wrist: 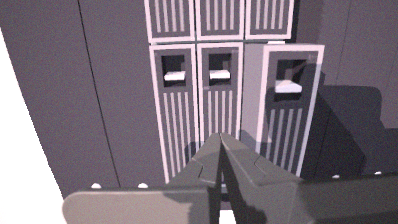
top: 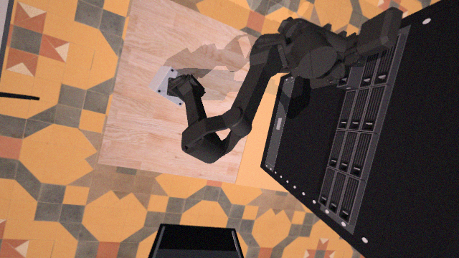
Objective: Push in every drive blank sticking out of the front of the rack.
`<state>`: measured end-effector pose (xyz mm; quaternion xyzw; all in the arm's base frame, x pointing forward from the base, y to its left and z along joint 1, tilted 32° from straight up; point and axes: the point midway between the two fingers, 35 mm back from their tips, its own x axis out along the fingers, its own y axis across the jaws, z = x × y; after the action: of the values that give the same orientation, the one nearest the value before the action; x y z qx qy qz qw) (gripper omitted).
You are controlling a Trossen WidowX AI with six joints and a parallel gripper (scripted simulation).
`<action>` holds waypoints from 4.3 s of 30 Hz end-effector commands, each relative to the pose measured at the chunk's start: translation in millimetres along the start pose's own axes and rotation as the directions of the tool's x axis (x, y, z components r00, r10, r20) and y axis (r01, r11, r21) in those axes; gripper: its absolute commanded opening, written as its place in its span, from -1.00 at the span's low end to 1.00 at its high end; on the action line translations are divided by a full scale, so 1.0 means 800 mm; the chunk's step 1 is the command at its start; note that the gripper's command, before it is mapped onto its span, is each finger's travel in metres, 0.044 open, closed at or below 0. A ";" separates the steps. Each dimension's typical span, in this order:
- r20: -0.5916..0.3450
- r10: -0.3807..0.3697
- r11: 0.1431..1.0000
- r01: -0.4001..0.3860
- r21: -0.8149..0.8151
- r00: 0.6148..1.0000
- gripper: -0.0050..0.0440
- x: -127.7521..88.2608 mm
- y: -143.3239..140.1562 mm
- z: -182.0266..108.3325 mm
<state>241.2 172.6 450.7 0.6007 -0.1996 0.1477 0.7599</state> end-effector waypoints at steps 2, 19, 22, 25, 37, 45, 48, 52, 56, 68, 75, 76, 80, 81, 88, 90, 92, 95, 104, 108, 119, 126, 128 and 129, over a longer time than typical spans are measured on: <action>0.010 0.011 1.000 -0.011 0.019 1.000 -1.00 0.008 0.009 0.004; 0.010 0.011 1.000 -0.011 0.019 1.000 -1.00 0.020 0.007 0.000; 0.010 0.011 1.000 -0.011 0.019 1.000 -1.00 0.020 0.007 0.000; 0.010 0.011 1.000 -0.011 0.019 1.000 -1.00 0.020 0.007 0.000; 0.010 0.011 1.000 -0.011 0.019 1.000 -1.00 0.024 0.007 0.000; 0.010 0.011 1.000 -0.011 0.019 1.000 -1.00 0.026 0.007 0.000; 0.010 0.011 1.000 -0.011 0.019 1.000 -1.00 0.026 0.007 0.000; 0.010 0.011 1.000 -0.011 0.019 1.000 -1.00 0.028 0.007 0.000; 0.010 0.011 1.000 -0.011 0.019 1.000 -1.00 0.028 0.007 0.000; 0.010 0.011 1.000 -0.011 0.019 1.000 -1.00 0.032 0.007 0.001; 0.010 0.011 1.000 -0.011 0.019 1.000 -1.00 0.032 0.007 0.001; 0.010 0.011 1.000 -0.011 0.019 1.000 -1.00 0.032 0.007 0.001; 0.010 0.011 1.000 -0.011 0.019 1.000 -1.00 0.034 0.007 0.001; 0.010 0.011 1.000 -0.011 0.019 1.000 -1.00 0.034 0.007 0.001; 0.010 0.011 1.000 -0.011 0.019 1.000 -1.00 0.035 0.007 0.001; 0.010 0.011 1.000 -0.011 0.019 1.000 -1.00 0.035 0.007 0.001; 0.010 0.011 1.000 -0.011 0.019 1.000 -1.00 0.035 0.007 0.001; 0.010 0.011 1.000 -0.011 0.019 1.000 -1.00 0.036 0.008 0.001; 0.010 0.011 1.000 -0.011 0.019 1.000 -1.00 0.039 0.008 0.001; 0.010 0.011 1.000 -0.011 0.019 1.000 -1.00 0.039 0.008 0.001; 0.010 0.011 1.000 -0.011 0.019 1.000 -1.00 0.038 0.008 0.001; 0.010 0.011 1.000 -0.011 0.019 1.000 -1.00 0.003 0.007 0.001; 0.010 0.011 1.000 -0.011 0.019 1.000 -1.00 -0.011 0.007 0.000; 0.010 0.011 1.000 -0.011 0.019 1.000 -1.00 -0.018 0.007 0.000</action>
<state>243.7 177.3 454.8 0.6056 -0.2003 0.1518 0.7551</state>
